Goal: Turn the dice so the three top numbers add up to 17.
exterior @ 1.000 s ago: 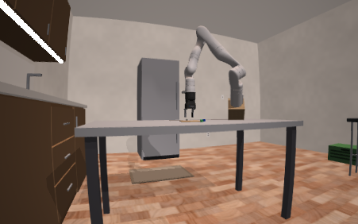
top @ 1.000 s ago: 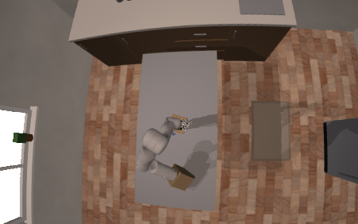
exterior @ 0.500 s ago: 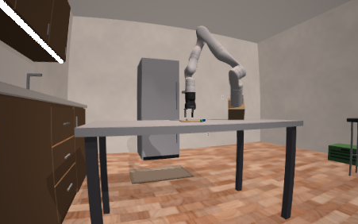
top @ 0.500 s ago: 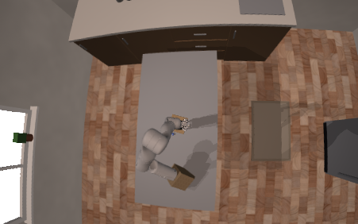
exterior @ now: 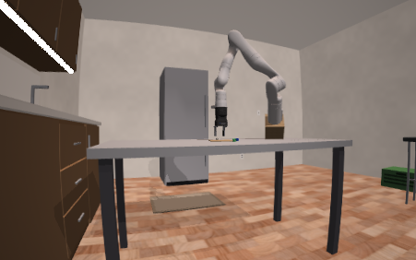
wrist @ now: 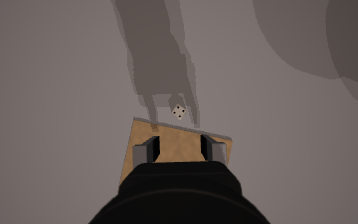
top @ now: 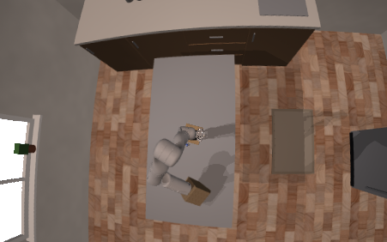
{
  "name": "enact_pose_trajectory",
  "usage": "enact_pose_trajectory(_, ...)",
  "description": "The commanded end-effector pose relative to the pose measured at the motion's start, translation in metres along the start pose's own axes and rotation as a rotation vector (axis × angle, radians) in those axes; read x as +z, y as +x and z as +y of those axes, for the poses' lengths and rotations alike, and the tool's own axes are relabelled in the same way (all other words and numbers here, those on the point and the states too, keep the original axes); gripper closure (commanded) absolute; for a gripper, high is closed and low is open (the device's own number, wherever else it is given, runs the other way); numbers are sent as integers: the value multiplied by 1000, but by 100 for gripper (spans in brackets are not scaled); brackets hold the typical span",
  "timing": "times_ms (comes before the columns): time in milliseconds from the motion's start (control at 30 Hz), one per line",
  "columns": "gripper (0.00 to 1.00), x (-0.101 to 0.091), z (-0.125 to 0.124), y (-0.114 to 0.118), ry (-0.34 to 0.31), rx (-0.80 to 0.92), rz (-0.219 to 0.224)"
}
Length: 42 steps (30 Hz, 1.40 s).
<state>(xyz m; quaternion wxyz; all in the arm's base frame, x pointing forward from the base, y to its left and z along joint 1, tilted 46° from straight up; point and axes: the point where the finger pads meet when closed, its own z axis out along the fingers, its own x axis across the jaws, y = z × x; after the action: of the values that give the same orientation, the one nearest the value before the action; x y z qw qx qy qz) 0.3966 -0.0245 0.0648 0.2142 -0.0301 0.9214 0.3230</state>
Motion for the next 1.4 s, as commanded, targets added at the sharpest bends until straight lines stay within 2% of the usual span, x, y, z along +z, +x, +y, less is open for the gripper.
enact_pose_trajectory(0,0,0,0,0,1,0,-1)
enact_pose_trajectory(333,0,-1,14,8,1,0,-1)
enact_pose_trajectory(767,0,-1,87,50,1,0,-1)
enact_pose_trajectory(833,0,-1,87,50,1,0,-1)
enact_pose_trajectory(1033,0,-1,115,66,1,0,-1)
enact_pose_trajectory(1100,0,0,125,72,-3,0,13)
enact_pose_trajectory(1367,0,-1,132,73,-7,1,22)
